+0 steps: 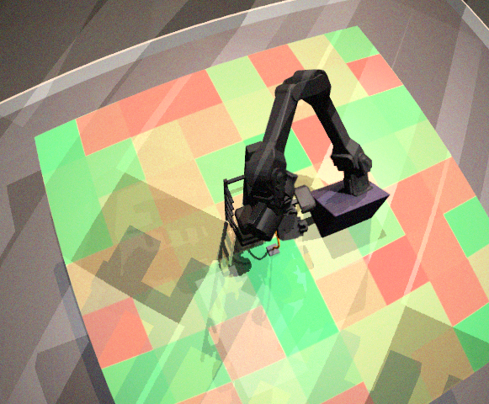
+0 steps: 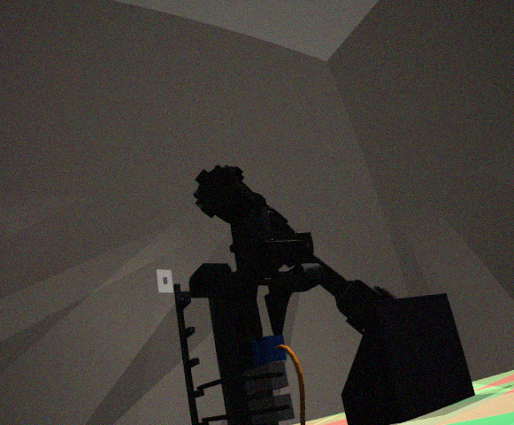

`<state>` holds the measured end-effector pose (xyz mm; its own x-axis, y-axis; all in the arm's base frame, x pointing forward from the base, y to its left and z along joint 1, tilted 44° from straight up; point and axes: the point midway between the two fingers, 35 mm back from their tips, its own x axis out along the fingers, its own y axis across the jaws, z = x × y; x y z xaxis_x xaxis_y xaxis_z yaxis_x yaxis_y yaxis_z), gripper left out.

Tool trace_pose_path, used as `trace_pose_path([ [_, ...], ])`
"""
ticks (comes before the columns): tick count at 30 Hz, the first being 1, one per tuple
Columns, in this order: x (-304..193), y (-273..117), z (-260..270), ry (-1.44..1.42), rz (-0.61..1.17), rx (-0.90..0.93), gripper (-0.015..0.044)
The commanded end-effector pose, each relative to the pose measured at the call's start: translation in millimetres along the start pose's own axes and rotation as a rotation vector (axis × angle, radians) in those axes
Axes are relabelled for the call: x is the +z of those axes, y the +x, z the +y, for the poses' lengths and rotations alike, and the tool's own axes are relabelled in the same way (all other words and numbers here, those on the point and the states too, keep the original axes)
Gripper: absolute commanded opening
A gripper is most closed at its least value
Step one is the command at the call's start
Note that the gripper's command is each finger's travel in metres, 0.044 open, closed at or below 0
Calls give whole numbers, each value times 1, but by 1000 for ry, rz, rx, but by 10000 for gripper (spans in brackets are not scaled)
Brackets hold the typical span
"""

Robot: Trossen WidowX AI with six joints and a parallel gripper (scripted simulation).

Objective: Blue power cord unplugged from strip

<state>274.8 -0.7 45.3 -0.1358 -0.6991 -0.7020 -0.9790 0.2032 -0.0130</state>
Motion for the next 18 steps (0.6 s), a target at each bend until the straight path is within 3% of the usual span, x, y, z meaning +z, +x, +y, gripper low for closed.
trace_pose_path([
  [1,27,-5,-1,-3,-49,-4,0],
  [10,41,-7,-1,-4,-50,-5,0],
  [18,29,-4,-1,-6,-45,-6,210],
])
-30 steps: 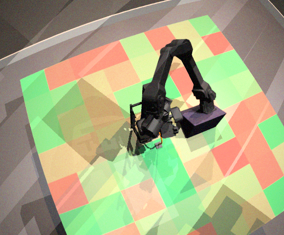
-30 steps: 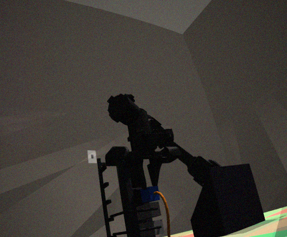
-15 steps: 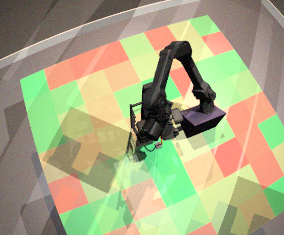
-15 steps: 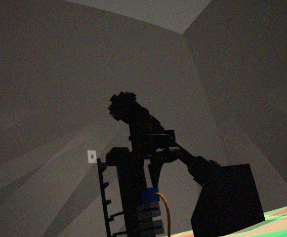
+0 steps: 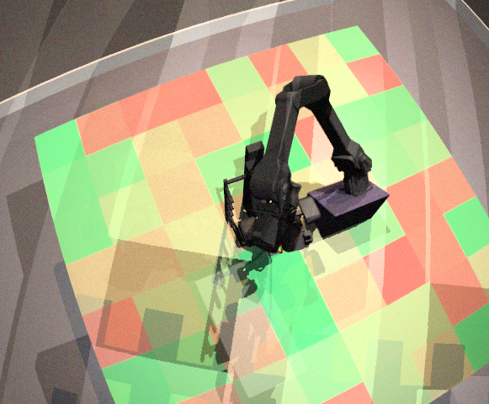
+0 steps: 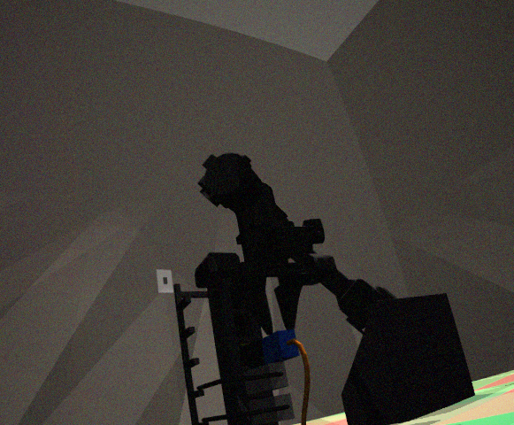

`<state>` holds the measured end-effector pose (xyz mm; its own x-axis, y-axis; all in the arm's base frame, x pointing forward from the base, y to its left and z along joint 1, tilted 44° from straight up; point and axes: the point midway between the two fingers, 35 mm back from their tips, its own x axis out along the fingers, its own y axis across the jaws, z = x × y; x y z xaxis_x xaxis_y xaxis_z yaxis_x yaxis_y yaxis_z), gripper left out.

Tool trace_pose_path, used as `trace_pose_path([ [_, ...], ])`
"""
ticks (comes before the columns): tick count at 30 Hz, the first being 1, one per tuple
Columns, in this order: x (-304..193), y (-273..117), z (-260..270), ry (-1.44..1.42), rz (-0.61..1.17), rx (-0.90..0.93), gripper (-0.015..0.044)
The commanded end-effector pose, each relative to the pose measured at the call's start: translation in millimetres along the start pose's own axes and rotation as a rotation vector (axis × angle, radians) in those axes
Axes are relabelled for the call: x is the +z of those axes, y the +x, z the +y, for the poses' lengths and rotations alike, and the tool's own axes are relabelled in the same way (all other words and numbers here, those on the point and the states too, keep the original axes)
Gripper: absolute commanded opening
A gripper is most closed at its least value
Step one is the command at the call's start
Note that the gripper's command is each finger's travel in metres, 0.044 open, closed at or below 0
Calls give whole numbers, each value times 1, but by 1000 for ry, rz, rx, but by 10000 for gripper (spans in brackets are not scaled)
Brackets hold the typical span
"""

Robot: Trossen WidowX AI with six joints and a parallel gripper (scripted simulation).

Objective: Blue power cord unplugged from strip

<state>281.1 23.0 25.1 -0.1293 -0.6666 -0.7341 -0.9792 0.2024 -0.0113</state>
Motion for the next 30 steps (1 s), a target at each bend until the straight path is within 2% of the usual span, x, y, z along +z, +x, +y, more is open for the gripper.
trace_pose_path([
  [1,-3,-1,0,-4,1,-7,236],
  [6,0,-1,-1,-4,1,-7,368],
  [9,19,-6,-2,-4,-2,-7,440],
  [14,57,-13,0,-4,-3,-8,440],
  [30,57,-13,0,-4,-3,-8,440],
])
